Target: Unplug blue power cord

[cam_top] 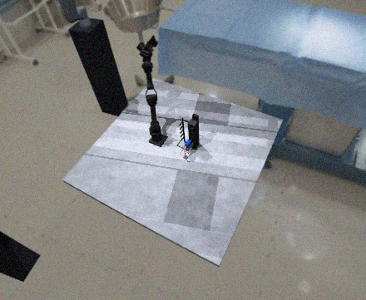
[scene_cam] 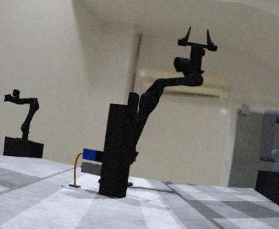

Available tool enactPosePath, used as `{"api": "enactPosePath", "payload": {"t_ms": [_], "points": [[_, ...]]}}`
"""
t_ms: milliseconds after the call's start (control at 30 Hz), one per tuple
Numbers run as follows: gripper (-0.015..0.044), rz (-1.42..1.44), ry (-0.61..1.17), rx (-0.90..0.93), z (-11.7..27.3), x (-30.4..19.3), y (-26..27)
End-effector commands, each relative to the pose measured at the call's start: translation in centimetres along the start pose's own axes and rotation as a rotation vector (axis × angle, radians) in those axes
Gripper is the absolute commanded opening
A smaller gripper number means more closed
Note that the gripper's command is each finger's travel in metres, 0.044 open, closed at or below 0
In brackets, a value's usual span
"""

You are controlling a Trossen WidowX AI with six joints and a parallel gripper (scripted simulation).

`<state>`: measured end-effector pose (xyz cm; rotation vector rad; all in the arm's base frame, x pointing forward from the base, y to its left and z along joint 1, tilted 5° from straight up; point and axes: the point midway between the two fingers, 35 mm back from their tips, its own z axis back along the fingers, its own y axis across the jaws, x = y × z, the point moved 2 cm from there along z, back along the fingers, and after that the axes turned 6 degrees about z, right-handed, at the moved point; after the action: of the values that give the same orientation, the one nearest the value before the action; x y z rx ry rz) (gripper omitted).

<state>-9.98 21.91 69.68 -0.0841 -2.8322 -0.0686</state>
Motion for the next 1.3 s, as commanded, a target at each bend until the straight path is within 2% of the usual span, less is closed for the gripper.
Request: {"api": "enactPosePath", "payload": {"t_ms": [0, 267, 500, 700, 967, 1267], "points": [[0.0374, 0.000, -0.001, 0.000, 0.0, 0.0, 0.0], [0.0164, 0.011, -0.057, 0.036, -0.8, -1.7, 2.4], [0.0160, 0.005, -0.150, 0.216, -1.0, -5.1, 8.5], [0.0160, 0.001, -0.149, 0.404, -0.7, -10.1, 13.4], [0.0160, -0.004, -0.055, 0.601, 0.1, -17.4, 17.2], [0.0160, -0.013, 0.118, 0.756, 1.2, -25.5, 18.9]]}}
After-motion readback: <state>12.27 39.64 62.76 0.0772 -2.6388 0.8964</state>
